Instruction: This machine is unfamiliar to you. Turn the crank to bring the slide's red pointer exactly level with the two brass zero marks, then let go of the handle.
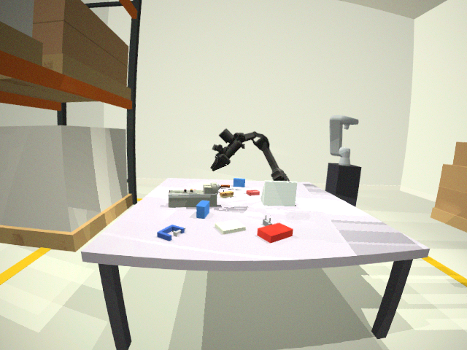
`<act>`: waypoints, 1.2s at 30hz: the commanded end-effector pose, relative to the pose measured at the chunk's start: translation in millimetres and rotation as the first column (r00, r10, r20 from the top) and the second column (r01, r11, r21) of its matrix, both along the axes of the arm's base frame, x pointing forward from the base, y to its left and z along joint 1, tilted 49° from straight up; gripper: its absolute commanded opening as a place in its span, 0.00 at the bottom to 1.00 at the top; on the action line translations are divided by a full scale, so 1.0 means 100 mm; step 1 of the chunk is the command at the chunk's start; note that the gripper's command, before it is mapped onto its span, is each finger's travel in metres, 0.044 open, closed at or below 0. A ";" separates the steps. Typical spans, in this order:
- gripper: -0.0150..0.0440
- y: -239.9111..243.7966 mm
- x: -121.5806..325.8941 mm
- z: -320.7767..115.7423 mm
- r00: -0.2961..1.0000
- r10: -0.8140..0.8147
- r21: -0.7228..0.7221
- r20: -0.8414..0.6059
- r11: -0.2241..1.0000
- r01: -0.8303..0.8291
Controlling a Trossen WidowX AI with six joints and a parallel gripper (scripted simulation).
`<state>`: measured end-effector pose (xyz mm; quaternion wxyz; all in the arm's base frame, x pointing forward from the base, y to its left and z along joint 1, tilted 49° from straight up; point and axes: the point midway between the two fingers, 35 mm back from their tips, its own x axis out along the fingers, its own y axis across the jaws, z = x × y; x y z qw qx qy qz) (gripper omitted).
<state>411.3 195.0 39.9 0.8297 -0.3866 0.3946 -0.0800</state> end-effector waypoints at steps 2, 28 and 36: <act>1.00 -0.03 -0.22 0.00 1.000 0.011 -0.011 0.004 1.000 -0.011; 1.00 -0.45 -0.60 -0.36 0.999 0.047 -0.030 0.007 0.998 -0.047; 1.00 -0.53 -0.59 -0.45 0.999 0.047 -0.029 0.006 0.998 -0.047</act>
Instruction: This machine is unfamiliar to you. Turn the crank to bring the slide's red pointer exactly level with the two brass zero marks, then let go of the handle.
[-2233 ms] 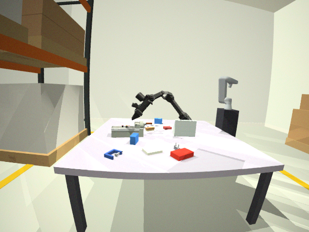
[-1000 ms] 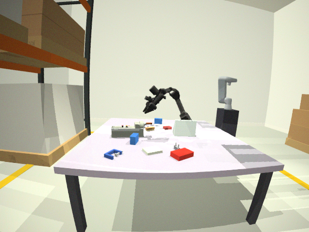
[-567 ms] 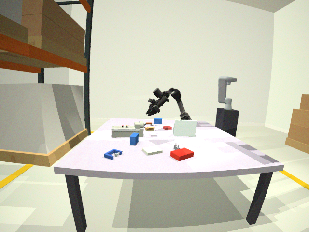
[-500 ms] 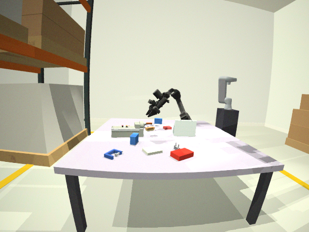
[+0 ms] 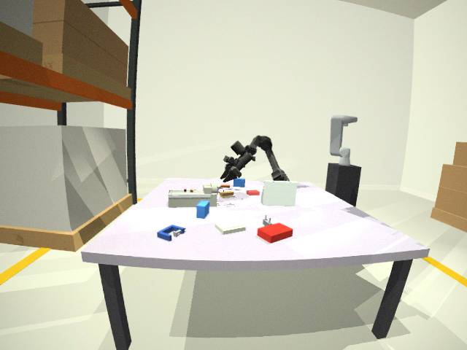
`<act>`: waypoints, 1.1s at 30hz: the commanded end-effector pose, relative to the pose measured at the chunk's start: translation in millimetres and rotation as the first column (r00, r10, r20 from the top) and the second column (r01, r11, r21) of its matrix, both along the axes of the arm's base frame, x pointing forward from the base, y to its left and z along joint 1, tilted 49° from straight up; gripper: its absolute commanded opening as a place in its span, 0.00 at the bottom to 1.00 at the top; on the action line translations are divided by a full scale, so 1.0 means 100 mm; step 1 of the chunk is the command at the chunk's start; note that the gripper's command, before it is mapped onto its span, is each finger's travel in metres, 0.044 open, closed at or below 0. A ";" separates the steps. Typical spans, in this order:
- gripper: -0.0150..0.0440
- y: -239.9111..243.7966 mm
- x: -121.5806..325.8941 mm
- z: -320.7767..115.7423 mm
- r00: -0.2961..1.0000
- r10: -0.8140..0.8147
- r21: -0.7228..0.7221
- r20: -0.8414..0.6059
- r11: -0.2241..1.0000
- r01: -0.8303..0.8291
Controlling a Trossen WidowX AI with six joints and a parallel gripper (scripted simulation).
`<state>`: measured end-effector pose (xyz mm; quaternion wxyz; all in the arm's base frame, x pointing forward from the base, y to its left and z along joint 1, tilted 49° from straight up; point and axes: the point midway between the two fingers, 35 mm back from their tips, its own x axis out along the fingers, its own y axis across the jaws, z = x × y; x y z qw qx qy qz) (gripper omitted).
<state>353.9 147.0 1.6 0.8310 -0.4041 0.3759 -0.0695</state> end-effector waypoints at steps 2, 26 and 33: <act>1.00 -0.07 -0.01 -0.09 1.000 0.001 -0.007 -0.015 1.000 -0.001; 1.00 -0.36 -0.01 -0.34 1.000 0.001 -0.009 -0.013 1.000 -0.001; 0.96 -0.42 -0.02 -0.38 1.000 0.001 -0.010 -0.013 1.000 -0.001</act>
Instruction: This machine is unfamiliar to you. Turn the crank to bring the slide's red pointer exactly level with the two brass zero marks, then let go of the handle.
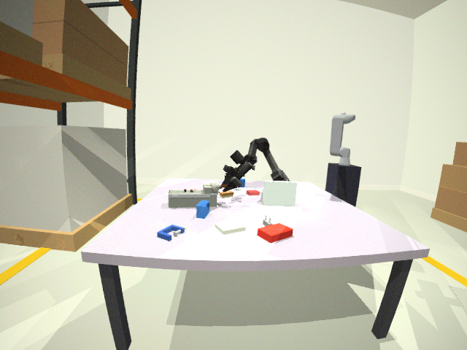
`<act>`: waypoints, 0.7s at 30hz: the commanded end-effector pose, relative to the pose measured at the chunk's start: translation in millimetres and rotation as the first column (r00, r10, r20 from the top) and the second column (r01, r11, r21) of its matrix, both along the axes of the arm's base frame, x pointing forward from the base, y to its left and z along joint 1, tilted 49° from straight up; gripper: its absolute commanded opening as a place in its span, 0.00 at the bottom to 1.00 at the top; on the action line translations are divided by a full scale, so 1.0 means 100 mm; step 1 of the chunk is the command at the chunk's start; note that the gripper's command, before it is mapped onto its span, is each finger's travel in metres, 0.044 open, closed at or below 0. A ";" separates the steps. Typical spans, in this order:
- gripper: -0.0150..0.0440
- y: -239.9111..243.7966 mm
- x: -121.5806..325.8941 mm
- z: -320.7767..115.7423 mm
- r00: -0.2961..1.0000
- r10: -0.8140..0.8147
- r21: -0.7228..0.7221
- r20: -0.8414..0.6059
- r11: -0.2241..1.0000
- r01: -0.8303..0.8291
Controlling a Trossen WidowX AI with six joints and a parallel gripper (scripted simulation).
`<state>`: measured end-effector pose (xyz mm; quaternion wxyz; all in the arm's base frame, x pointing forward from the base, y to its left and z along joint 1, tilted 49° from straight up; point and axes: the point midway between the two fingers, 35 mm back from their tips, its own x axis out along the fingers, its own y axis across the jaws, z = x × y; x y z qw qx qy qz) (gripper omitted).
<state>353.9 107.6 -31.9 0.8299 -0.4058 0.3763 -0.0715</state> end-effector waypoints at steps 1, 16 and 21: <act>0.91 -0.02 -0.02 -0.04 1.000 0.003 -0.005 -0.013 1.000 -0.004; 0.25 -0.02 -0.02 -0.04 1.000 0.003 -0.005 -0.013 1.000 -0.004; 0.25 -0.02 -0.02 -0.04 1.000 0.003 -0.005 -0.013 1.000 -0.004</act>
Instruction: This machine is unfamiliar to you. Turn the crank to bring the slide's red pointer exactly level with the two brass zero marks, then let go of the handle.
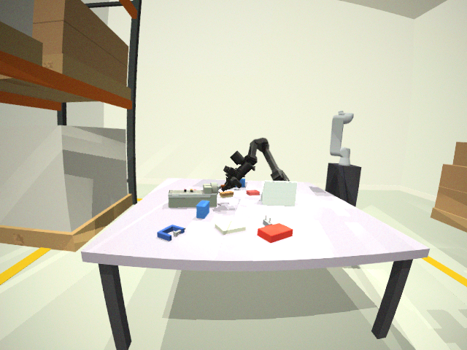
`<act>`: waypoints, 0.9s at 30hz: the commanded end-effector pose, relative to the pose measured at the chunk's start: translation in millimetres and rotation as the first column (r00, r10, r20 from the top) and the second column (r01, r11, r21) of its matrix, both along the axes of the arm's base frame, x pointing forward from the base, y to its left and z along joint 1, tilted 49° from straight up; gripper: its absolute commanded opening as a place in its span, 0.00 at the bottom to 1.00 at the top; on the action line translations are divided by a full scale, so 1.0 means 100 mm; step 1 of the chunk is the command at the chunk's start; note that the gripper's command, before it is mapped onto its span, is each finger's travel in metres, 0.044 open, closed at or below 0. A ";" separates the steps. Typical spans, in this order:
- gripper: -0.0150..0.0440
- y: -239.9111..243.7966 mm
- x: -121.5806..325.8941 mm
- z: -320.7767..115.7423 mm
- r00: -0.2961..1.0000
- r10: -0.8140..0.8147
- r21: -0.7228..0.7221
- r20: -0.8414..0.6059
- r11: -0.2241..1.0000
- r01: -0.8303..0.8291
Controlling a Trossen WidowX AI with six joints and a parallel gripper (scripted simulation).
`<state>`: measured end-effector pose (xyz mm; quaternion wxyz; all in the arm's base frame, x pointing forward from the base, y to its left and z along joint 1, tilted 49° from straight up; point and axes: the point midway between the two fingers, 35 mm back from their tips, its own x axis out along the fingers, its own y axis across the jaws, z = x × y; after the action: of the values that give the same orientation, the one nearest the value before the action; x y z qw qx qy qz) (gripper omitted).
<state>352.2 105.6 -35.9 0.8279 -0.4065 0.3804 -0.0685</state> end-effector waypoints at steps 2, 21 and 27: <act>0.25 0.00 0.00 0.00 1.000 0.002 -0.005 -0.002 1.000 -0.002; 0.25 -0.02 0.03 0.18 1.000 0.002 -0.005 -0.002 1.000 -0.002; 0.25 -0.05 0.04 0.24 1.000 0.002 -0.006 -0.002 1.000 -0.002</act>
<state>355.0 103.3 -19.3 0.8254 -0.4082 0.3850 -0.0627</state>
